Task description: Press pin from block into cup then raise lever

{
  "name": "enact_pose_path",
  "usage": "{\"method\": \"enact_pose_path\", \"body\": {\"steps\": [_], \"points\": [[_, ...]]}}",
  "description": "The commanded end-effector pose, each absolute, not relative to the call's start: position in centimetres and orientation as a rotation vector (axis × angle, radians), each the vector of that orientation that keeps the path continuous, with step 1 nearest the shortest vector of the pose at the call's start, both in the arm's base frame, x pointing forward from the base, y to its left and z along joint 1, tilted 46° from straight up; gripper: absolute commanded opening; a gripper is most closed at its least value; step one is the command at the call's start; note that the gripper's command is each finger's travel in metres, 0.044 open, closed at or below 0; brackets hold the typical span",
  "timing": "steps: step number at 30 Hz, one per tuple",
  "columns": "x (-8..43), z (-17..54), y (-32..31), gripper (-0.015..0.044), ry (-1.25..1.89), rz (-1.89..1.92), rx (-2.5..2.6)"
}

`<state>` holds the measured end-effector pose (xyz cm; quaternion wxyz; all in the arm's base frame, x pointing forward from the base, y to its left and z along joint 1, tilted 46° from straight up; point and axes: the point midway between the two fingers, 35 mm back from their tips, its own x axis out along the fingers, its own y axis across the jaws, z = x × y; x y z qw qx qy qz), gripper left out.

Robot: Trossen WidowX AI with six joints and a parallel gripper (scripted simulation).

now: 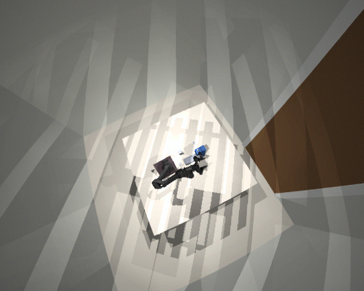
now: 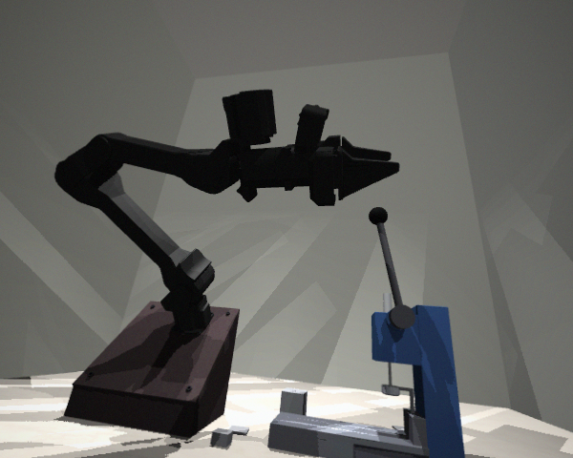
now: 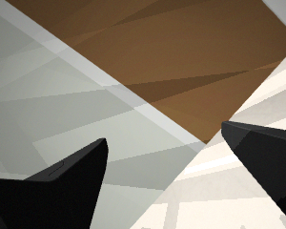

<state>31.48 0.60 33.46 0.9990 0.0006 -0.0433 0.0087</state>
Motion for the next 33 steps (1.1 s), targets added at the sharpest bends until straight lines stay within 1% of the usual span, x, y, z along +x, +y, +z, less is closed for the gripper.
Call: {"method": "enact_pose_path", "body": {"steps": [1, 2, 5, 9, 16, 19, 27, 33], "points": [[31.5, 33.4, 0.7, 0.0426, -0.084, 0.020, 0.002], [31.6, 33.3, 1.0, 0.0440, -0.078, 0.030, 0.005], [32.1, 32.3, 3.2, 0.0440, -0.031, 0.094, 0.022], [32.4, 30.1, 8.3, 0.0440, 0.075, 0.232, 0.047], [31.2, 27.1, 15.2, 0.0440, 0.219, 0.409, 0.051], [30.8, 24.1, 17.8, 0.0440, 0.328, 0.461, 0.002], [31.6, 12.7, 17.2, 0.0440, 0.683, 0.385, -0.372], [29.7, 3.5, 14.3, 0.0440, 1.010, 0.364, -0.774]]}}
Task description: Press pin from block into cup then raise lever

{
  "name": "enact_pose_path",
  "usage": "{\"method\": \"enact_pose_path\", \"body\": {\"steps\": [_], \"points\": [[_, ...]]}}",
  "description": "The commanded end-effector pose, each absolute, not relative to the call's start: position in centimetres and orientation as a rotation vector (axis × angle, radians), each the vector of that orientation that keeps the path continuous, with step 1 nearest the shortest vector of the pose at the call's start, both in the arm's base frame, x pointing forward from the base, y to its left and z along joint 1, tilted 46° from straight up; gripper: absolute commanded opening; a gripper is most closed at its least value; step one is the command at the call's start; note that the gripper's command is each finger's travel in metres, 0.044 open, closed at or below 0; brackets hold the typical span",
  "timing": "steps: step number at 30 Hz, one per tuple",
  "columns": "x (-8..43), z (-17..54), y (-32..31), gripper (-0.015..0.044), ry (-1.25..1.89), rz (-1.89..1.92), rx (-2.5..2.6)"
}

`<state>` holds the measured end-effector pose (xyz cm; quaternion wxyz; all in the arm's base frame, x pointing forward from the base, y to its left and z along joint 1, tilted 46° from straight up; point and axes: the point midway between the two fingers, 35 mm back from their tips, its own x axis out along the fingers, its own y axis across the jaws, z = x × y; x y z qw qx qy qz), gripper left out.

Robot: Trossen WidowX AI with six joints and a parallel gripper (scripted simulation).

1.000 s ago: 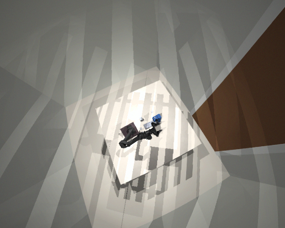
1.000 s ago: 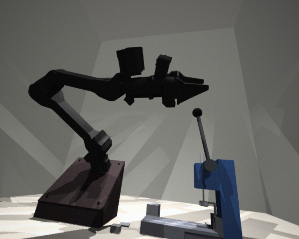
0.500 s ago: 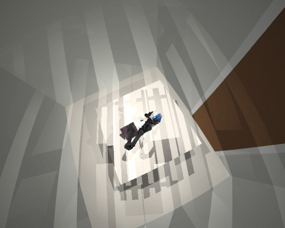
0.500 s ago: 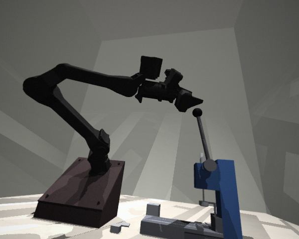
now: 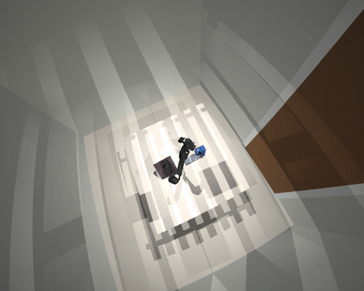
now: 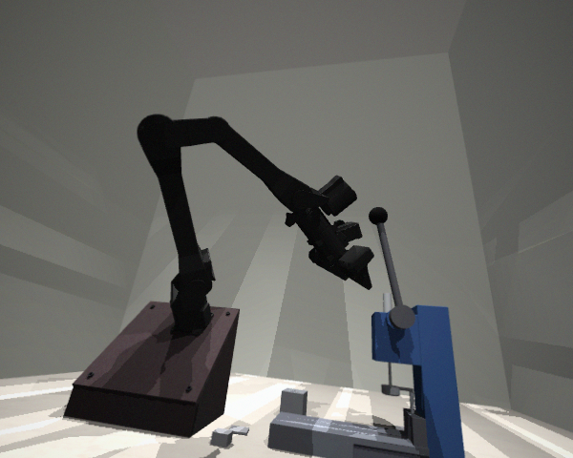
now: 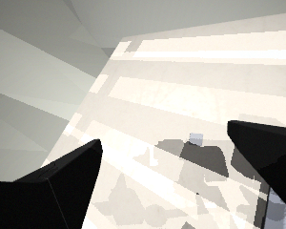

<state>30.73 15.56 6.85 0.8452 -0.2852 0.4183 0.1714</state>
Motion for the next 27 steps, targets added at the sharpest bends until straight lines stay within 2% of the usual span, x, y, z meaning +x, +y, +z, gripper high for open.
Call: {"method": "enact_pose_path", "body": {"steps": [1, 7, 13, 27], "points": [[29.2, 2.2, 13.7, 0.0440, 1.066, 0.370, -0.851], [25.2, -4.3, 9.2, 0.0440, 1.401, 0.457, -1.323], [21.4, -7.3, 5.0, 0.0440, 1.686, 0.613, -1.741], [21.5, -9.5, 3.1, 0.0440, 1.694, 0.617, -1.755]]}}
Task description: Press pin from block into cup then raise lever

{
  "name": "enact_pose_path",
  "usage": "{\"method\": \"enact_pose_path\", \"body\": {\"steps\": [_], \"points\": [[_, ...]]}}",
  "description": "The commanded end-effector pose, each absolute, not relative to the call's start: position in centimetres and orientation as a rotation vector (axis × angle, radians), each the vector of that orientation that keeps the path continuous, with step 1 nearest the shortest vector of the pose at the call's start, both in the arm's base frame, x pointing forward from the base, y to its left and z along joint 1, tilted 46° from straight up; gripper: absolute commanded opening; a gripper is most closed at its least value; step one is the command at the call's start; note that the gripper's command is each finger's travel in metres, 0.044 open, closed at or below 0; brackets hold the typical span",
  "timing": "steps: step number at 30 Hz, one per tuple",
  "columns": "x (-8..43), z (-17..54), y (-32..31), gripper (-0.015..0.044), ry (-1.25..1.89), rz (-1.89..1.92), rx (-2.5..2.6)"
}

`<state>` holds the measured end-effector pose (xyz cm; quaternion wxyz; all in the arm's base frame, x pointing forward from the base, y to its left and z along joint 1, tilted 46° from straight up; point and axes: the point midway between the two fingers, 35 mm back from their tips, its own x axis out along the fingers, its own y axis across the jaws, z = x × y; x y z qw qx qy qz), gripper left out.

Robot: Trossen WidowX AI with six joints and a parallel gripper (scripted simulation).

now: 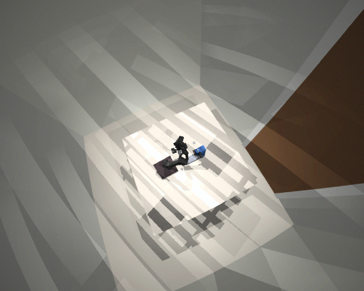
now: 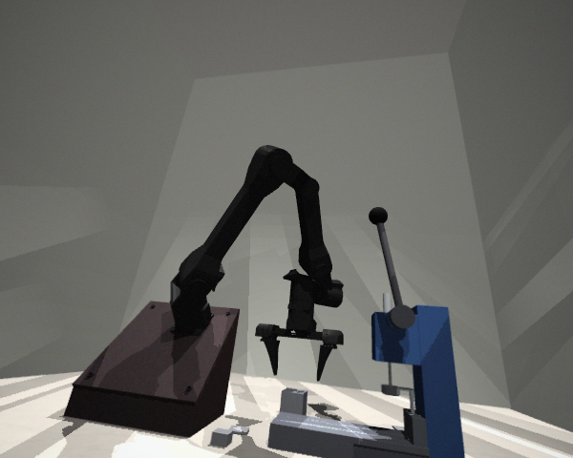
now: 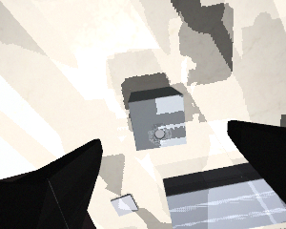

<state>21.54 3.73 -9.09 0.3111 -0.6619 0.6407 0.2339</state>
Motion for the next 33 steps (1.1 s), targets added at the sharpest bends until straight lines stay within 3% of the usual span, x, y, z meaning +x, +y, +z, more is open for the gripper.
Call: {"method": "enact_pose_path", "body": {"steps": [1, 33], "points": [[21.5, -9.6, 3.1, 0.0440, 1.694, 0.618, -1.755], [21.9, -13.1, -0.5, 0.0440, 1.696, 0.616, -1.756]]}}
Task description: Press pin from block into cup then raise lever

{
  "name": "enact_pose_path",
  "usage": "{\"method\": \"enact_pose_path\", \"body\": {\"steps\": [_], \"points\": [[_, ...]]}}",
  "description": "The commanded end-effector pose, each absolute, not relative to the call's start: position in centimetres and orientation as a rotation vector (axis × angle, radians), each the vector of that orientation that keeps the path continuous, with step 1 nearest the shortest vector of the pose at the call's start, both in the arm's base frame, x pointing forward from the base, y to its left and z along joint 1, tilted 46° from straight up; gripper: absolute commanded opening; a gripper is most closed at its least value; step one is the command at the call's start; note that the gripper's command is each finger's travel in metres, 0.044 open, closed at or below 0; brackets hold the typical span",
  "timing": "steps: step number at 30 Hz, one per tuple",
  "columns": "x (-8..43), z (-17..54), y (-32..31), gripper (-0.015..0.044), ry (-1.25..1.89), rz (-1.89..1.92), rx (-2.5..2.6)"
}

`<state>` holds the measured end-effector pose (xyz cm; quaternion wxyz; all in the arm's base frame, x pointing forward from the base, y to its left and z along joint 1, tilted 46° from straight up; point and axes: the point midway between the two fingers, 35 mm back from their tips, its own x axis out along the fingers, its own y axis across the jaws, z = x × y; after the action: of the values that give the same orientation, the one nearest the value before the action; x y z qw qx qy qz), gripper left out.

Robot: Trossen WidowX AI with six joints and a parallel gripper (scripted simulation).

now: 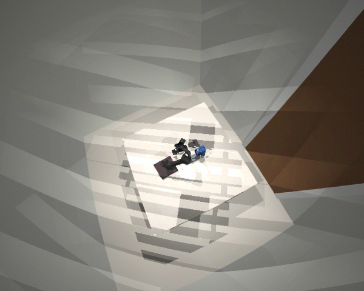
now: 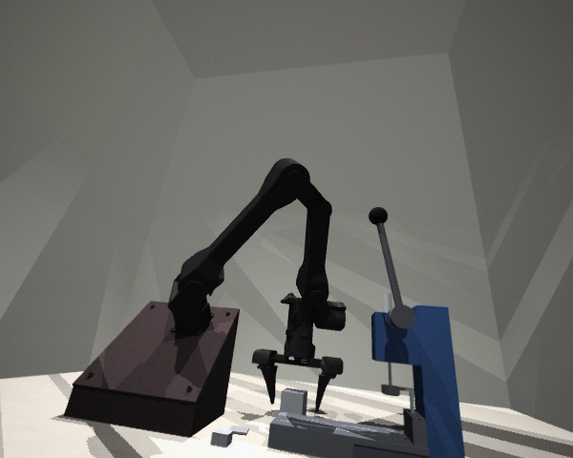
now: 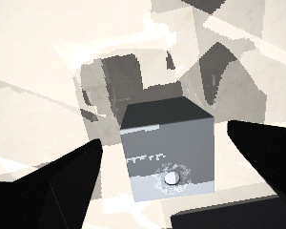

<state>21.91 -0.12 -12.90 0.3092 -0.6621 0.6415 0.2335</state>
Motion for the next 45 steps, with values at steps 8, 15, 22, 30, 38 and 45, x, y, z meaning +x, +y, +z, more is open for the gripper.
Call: {"method": "enact_pose_path", "body": {"steps": [8, 15, 22, 30, 38, 45], "points": [[21.8, -13.4, -0.8, 0.0335, 1.697, 0.615, -1.757], [21.8, -13.4, -0.8, 0.0190, 1.697, 0.615, -1.757], [21.9, -13.3, -0.7, 0.0105, 1.696, 0.615, -1.757], [22.0, -10.5, 2.5, 0.0000, 1.690, 0.624, -1.752], [21.3, -6.8, 5.6, 0.0000, 1.693, 0.620, -1.753], [21.4, -5.4, 5.5, 0.0000, 1.693, 0.621, -1.753]]}}
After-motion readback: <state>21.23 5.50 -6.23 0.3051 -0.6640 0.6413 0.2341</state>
